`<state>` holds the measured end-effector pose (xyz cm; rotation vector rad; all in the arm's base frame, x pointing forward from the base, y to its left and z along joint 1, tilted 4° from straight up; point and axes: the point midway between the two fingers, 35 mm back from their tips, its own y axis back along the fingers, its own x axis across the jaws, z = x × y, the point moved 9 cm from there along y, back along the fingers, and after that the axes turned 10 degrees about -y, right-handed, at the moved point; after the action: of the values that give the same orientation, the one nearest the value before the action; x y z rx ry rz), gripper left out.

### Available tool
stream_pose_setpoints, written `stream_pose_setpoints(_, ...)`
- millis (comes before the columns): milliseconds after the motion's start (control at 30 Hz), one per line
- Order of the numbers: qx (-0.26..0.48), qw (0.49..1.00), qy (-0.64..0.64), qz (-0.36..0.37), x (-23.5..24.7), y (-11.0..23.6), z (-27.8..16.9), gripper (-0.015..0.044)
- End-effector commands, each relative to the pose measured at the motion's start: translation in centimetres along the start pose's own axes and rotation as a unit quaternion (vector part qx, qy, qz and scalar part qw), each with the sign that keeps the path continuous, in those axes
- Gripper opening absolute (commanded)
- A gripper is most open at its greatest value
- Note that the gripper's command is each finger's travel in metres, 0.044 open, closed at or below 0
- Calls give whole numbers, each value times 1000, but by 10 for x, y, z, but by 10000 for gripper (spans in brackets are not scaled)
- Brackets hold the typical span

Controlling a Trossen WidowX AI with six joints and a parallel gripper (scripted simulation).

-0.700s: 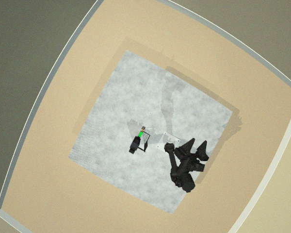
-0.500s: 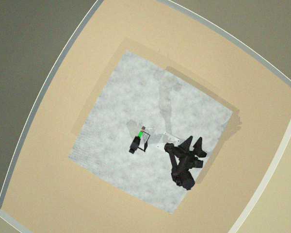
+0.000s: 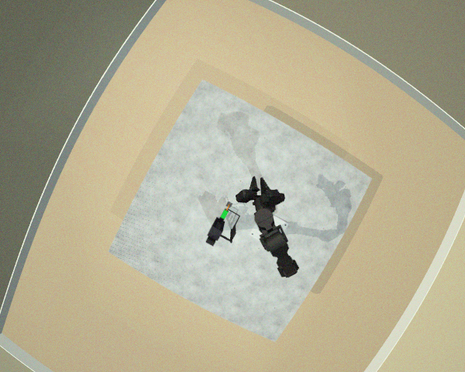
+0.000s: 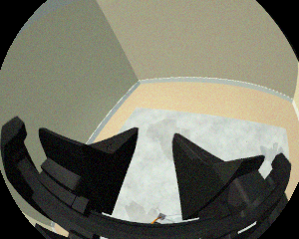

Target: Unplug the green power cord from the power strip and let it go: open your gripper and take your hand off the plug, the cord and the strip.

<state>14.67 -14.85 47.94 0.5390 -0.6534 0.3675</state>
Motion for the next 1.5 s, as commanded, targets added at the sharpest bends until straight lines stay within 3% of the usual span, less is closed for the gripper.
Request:
stream_pose_setpoints(0,92,995,-16,-31,1,-31,-38,160)
stream_pose_setpoints(367,325,921,-53,-208,-15,-81,-173,160)
stream_pose_setpoints(600,395,843,-51,-362,-40,-80,-252,160)
stream_pose_setpoints(1467,397,840,-51,-367,-34,-62,-270,160)
